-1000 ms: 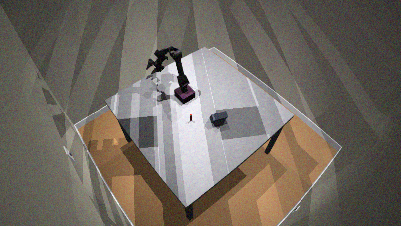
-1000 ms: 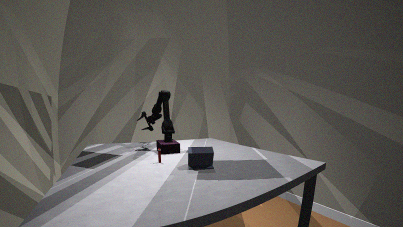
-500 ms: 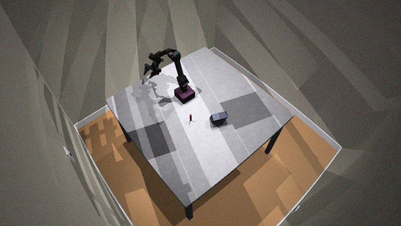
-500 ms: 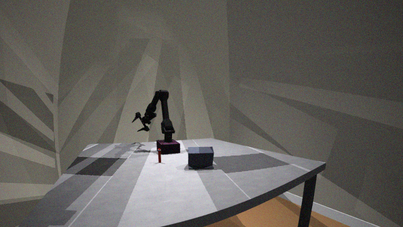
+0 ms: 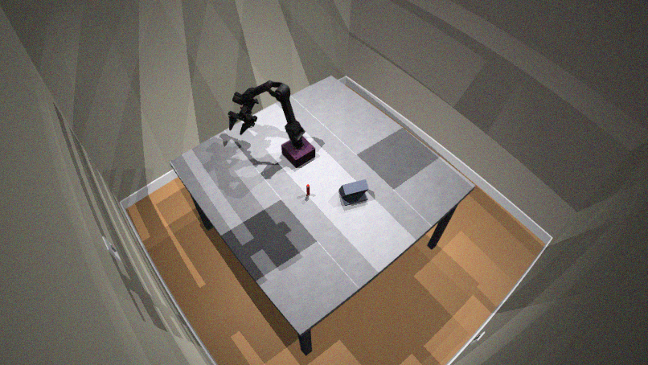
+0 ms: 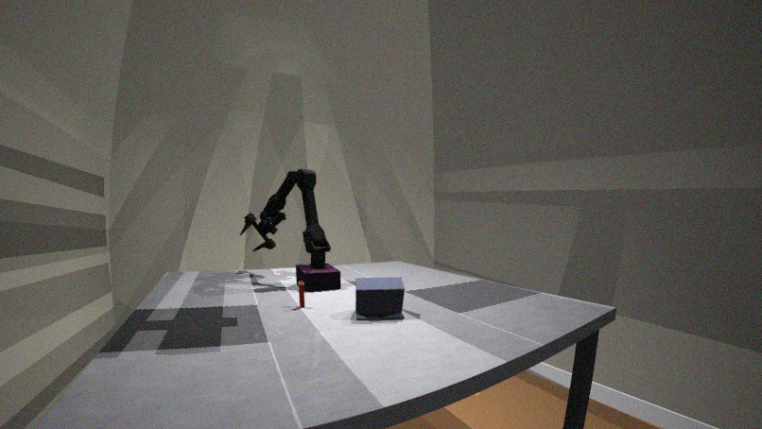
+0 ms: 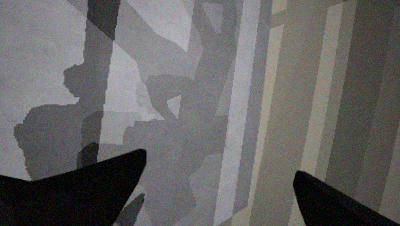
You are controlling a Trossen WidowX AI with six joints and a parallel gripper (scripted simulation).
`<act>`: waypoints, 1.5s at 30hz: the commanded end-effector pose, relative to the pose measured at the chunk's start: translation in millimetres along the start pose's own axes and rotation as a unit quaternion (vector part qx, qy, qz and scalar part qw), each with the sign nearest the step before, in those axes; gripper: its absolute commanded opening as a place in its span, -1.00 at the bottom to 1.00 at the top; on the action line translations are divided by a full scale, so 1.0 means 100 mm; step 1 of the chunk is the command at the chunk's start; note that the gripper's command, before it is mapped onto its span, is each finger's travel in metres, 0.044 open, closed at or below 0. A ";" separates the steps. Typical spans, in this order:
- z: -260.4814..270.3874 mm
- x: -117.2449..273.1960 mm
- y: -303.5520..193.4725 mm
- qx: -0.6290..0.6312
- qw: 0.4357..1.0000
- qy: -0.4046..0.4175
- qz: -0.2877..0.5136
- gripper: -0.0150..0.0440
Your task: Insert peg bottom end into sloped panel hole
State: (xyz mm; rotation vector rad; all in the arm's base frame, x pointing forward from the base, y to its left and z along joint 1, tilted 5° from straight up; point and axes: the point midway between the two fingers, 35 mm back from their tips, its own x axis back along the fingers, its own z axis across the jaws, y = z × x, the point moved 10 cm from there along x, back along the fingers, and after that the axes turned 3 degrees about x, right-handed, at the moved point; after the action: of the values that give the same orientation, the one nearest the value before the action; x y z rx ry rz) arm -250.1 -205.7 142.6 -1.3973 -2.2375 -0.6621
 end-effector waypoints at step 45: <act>-0.80 -1.21 1.08 -0.049 0.974 0.166 -0.144 1.00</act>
State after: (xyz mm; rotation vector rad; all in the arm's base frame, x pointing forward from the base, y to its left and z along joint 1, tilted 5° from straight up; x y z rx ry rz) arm -107.0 -295.7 155.3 -0.9530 -2.1903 -1.0050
